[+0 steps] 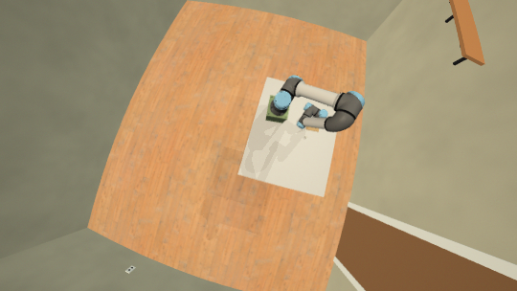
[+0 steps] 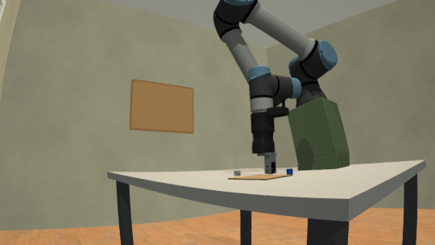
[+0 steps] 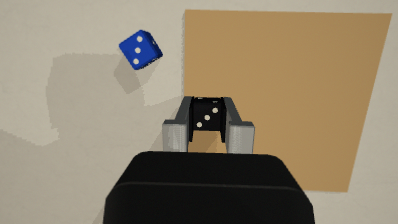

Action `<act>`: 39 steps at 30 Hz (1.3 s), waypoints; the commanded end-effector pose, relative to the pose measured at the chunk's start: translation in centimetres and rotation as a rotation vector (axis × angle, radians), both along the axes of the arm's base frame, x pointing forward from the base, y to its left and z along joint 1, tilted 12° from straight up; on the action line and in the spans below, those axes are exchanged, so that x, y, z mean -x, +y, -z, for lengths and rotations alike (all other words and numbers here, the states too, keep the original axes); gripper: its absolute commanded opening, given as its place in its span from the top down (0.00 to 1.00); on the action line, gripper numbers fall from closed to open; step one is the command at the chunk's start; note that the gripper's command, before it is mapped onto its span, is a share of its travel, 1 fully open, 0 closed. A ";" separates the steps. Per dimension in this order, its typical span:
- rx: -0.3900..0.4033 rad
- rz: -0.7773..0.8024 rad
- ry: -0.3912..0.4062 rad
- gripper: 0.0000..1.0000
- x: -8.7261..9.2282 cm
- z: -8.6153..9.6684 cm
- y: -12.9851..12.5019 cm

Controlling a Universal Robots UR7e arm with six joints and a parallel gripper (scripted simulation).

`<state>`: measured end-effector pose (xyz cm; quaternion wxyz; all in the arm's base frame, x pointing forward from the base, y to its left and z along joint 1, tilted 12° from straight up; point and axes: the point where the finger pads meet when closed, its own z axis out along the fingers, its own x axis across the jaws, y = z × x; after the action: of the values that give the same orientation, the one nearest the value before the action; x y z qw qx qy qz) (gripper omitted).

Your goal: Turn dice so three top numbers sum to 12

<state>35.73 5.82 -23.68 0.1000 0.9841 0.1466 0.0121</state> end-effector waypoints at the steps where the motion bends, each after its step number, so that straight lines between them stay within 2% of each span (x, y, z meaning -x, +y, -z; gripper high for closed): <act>1: 0.000 0.000 -0.001 0.60 0.0 0.0 0.0; 39: 0.000 0.000 -0.001 0.60 -0.1 0.4 -0.1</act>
<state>35.75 5.74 -24.07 0.0999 0.9841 0.1466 0.0121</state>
